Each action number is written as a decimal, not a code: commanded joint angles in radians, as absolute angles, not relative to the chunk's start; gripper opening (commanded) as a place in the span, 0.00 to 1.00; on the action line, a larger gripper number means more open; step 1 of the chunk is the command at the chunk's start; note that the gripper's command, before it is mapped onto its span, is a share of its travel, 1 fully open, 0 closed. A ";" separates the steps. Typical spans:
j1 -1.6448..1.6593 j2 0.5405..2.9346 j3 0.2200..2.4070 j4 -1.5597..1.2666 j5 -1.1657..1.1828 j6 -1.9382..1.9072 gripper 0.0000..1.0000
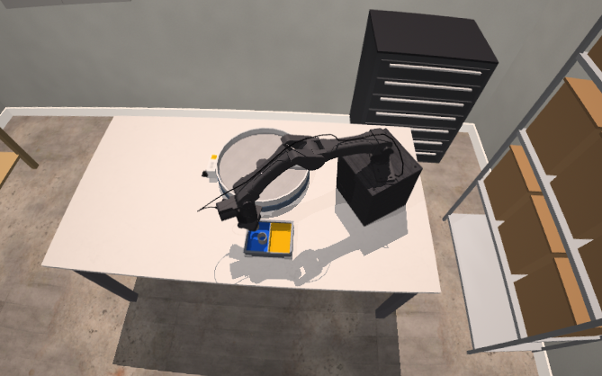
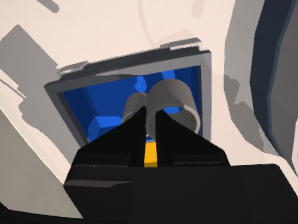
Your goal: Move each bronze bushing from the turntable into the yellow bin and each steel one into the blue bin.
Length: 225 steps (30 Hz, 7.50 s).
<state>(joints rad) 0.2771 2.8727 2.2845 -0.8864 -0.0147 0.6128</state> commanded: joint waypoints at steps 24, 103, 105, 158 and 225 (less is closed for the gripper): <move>0.263 2.866 2.299 -0.882 -0.006 0.607 0.00; 0.263 2.988 2.397 -0.853 -0.006 0.607 0.00; 0.263 3.006 2.403 -0.864 -0.006 0.607 0.00; 0.264 3.021 2.449 -0.884 -0.006 0.609 0.00; 0.264 3.021 2.437 -0.867 -0.006 0.610 0.00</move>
<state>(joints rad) 0.2771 3.0303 2.4252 -0.8696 -0.0147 0.6128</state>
